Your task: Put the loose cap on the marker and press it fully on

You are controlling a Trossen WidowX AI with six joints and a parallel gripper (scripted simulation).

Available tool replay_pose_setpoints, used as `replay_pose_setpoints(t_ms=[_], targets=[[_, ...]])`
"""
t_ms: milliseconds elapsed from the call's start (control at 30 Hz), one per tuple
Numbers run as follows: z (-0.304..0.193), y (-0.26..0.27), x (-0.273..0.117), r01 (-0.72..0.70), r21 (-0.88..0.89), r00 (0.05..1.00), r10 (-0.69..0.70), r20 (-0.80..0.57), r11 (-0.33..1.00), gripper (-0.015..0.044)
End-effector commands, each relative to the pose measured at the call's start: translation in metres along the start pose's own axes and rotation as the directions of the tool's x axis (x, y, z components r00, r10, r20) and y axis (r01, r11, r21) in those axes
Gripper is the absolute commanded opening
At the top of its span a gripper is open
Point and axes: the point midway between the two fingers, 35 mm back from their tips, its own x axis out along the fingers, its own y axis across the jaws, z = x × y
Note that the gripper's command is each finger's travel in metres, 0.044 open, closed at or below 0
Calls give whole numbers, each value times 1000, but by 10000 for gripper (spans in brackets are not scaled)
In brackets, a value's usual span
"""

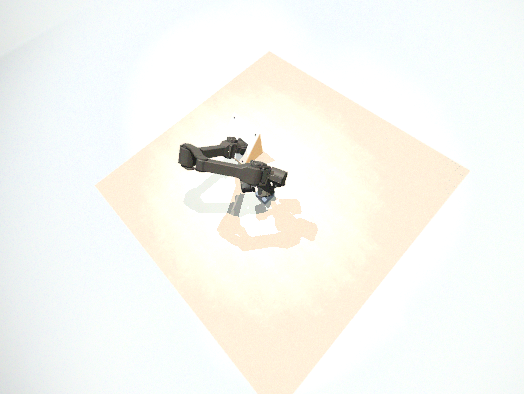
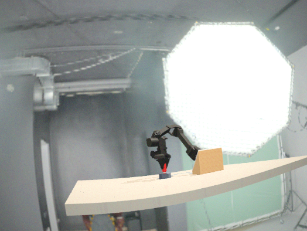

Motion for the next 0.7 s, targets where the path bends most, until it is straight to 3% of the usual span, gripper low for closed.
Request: replay_pose_setpoints(t_ms=[0,200,367,500,667], targets=[[0,0,-3,-1,0,1000,1,0,1000,440],[0,1,-72,-2,-1,1000,2,-3,1000,440],[-1,1,-75,-1,-1,1000,1,-3,1000,440],[-1,1,-72,-1,-227,1000,1,-2,974,335],[-1,1,-66,1,-586,1000,-1,0,810,204]])
